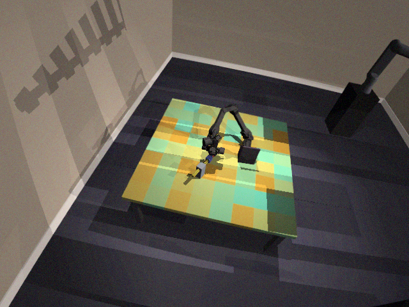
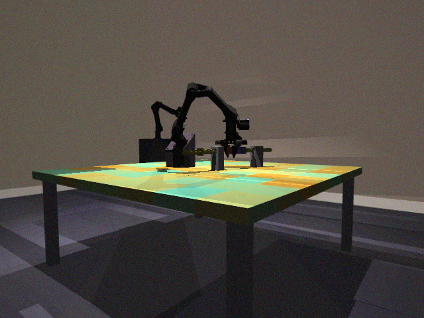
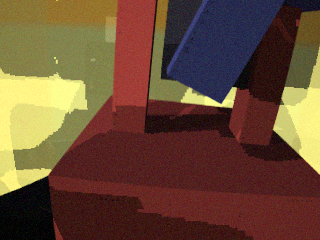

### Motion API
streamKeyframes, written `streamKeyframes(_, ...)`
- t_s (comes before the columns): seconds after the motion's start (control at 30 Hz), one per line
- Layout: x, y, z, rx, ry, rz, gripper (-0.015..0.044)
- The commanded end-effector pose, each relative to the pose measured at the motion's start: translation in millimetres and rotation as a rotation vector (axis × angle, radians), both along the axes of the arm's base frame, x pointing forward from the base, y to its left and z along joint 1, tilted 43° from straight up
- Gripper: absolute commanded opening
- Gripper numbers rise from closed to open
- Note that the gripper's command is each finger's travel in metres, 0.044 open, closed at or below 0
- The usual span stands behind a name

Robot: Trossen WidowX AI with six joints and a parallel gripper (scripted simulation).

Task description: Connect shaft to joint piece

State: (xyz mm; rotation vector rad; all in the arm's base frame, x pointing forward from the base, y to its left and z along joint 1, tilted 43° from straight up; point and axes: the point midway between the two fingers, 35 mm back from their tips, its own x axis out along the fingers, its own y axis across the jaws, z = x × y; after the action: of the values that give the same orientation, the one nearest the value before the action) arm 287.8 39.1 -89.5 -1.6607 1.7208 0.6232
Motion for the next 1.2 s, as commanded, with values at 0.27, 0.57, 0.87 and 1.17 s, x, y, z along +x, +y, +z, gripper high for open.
streamKeyframes(0.27,1.2,0.0,0.2,-0.002,0.016,0.017,0.0000)
streamKeyframes(0.57,1.2,0.0,0.2,-0.002,0.016,0.017,0.0026)
streamKeyframes(0.87,1.2,0.0,0.2,-0.002,0.016,0.017,0.0199)
streamKeyframes(1.17,1.2,0.0,0.2,-0.002,0.016,0.017,0.0436)
